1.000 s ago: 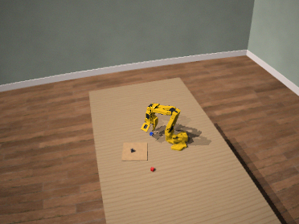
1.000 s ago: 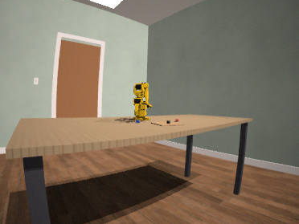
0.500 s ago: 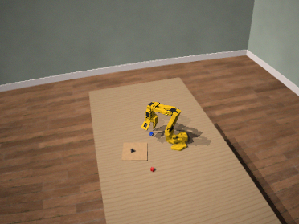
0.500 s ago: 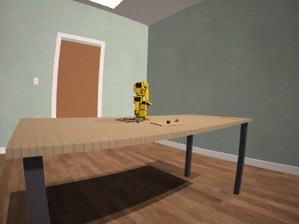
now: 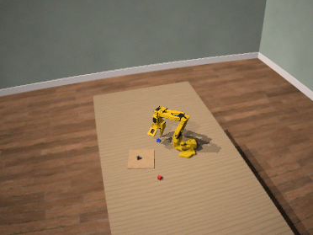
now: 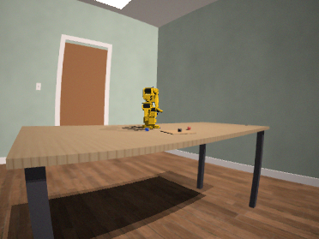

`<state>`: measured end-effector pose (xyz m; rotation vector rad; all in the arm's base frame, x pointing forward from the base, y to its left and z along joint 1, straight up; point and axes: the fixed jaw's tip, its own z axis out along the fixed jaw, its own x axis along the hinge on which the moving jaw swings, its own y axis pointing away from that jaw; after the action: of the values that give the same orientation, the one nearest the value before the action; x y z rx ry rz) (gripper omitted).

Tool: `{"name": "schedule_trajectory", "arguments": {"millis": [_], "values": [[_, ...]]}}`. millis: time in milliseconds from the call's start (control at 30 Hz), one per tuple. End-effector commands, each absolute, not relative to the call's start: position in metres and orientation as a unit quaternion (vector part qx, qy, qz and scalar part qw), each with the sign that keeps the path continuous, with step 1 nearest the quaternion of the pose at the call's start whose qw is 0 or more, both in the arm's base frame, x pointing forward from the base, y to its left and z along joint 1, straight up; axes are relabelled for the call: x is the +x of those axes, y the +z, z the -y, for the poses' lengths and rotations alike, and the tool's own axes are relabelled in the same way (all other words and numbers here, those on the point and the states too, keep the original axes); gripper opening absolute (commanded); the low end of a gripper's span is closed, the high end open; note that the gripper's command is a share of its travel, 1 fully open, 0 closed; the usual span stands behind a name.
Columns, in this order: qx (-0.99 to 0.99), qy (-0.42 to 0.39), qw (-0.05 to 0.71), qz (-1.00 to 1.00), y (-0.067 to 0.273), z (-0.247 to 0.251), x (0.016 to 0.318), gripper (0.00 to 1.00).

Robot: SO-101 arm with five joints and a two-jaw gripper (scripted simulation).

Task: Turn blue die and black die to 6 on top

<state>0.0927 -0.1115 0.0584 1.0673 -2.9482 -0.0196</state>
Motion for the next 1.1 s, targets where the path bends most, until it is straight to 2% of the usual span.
{"name": "schedule_trajectory", "arguments": {"millis": [0, 633, 1067], "values": [[0.341, 0.033, -0.012, 0.940, 0.070, 0.118, 0.097, 0.27], [0.330, 0.232, -0.083, 0.911, 0.125, 0.125, 0.103, 0.25], [0.328, 0.251, -0.090, 0.906, 0.131, 0.125, 0.103, 0.25]]}}
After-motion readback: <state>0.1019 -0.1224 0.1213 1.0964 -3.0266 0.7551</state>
